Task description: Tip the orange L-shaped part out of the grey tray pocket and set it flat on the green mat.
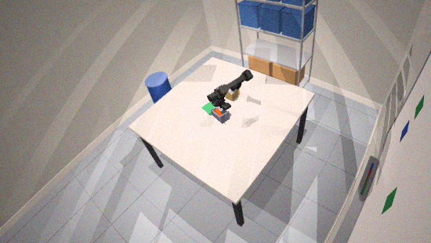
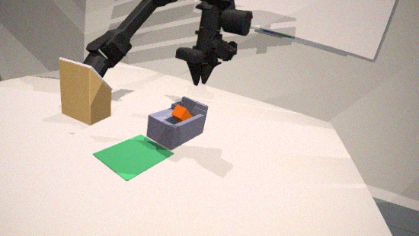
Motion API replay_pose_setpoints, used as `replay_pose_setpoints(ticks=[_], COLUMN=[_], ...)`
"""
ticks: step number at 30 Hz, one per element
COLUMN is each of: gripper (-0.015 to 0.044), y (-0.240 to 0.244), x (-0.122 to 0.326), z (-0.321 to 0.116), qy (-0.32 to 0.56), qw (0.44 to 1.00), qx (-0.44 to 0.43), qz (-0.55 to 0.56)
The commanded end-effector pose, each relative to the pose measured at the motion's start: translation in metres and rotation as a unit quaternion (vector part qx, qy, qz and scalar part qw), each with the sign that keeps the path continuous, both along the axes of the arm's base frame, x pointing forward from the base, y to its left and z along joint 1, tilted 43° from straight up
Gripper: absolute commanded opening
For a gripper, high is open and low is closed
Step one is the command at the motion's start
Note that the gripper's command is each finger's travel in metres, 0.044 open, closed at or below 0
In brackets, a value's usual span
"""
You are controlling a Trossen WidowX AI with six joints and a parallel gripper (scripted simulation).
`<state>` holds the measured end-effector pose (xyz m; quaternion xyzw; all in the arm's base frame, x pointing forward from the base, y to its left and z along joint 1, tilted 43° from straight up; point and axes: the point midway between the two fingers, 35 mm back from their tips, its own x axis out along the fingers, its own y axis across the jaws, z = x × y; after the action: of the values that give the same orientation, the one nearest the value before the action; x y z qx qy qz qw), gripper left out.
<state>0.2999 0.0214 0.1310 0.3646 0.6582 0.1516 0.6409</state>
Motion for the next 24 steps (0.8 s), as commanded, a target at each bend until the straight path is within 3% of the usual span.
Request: replay_pose_setpoints(ticks=[1,11,13,15,19,24], gripper=[0.018,0.018,0.0233,0.028,0.028,0.028], y=[0.0,0.0,-0.002,-0.005,-0.017,-0.032], x=[0.0,0.0,0.0,0.0,-0.002,-0.005], z=[0.0,0.0,-0.002,-0.005,-0.015,-0.029], qy=[0.001,0.001,-0.013,-0.043,-0.144,-0.276], qw=[1.0,1.0,1.0,0.998,0.976,0.909], qx=[0.0,0.0,-0.002,-0.007,-0.021,-0.037], qz=[-0.002,-0.002,0.013,0.047,0.16,0.309])
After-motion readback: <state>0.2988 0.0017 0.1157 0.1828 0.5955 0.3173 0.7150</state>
